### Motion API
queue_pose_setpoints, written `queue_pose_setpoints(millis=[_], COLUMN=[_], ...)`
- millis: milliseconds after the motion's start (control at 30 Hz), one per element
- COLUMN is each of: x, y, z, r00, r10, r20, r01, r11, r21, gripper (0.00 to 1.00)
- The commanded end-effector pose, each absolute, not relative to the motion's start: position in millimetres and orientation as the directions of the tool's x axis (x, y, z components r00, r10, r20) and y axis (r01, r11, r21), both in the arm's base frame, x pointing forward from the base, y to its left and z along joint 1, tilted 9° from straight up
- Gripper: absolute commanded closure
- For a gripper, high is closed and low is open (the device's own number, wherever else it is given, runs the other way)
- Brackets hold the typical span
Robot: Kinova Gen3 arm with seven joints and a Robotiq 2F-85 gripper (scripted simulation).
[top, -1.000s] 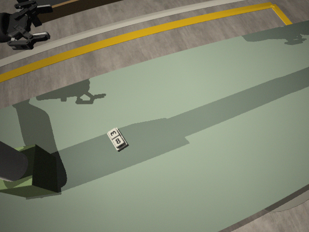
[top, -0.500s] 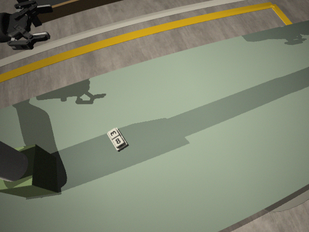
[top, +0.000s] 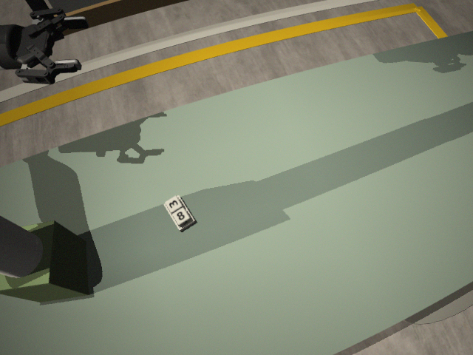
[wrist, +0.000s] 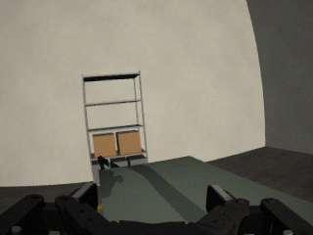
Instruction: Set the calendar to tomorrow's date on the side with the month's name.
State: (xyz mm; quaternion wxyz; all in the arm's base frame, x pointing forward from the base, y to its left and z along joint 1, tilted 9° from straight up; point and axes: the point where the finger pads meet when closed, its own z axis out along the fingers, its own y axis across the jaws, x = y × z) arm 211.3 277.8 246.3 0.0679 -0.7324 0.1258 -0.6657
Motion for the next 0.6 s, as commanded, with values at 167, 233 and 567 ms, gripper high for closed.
queue_pose_setpoints(millis=[167, 233, 567], x=[229.3, 234.8, 251.9], y=[249.2, 237.6, 177.5], z=[228.5, 220.4, 181.2], r00=[0.115, 0.129, 0.181], r10=[-0.288, -0.296, -0.366], r20=[0.951, 0.947, 0.913], r01=[-0.227, -0.279, -0.534], r11=[-0.939, -0.927, -0.816], r21=[-0.257, -0.251, -0.222], gripper=[0.00, 0.00, 0.00])
